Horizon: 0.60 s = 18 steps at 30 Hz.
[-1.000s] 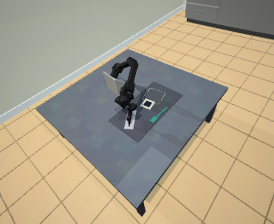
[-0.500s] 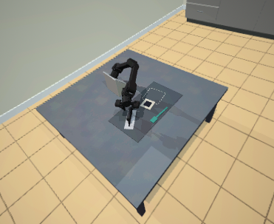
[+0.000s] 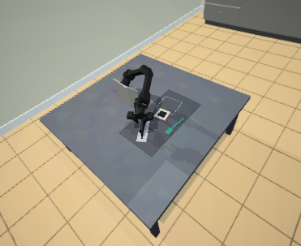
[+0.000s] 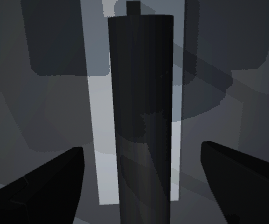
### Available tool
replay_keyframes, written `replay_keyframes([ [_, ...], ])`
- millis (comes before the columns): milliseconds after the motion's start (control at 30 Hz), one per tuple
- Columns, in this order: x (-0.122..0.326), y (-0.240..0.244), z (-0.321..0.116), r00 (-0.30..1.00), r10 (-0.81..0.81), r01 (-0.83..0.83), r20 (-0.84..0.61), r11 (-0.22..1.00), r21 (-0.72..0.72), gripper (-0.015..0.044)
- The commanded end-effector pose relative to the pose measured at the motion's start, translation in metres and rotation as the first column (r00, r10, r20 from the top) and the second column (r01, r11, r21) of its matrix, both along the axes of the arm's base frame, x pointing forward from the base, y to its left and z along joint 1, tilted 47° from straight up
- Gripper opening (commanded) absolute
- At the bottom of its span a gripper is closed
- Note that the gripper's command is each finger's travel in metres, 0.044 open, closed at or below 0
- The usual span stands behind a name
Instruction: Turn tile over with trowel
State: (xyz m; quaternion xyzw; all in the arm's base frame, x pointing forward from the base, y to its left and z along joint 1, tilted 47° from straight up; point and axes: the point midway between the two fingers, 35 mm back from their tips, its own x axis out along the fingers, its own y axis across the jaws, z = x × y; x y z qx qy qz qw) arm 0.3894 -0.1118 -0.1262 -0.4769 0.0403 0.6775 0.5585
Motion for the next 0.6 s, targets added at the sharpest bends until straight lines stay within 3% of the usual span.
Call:
replay_keyframes([
  [0,0.001,0.005,-0.004,1.000,-0.001,0.001,-0.001,1.000,0.005,0.0270],
  [533,0.002,0.022,-0.019,1.000,0.005,-0.005,0.006,1.000,0.006,0.0270],
  [567,0.002,0.022,-0.019,1.000,0.005,-0.005,0.006,1.000,0.006,0.0244],
])
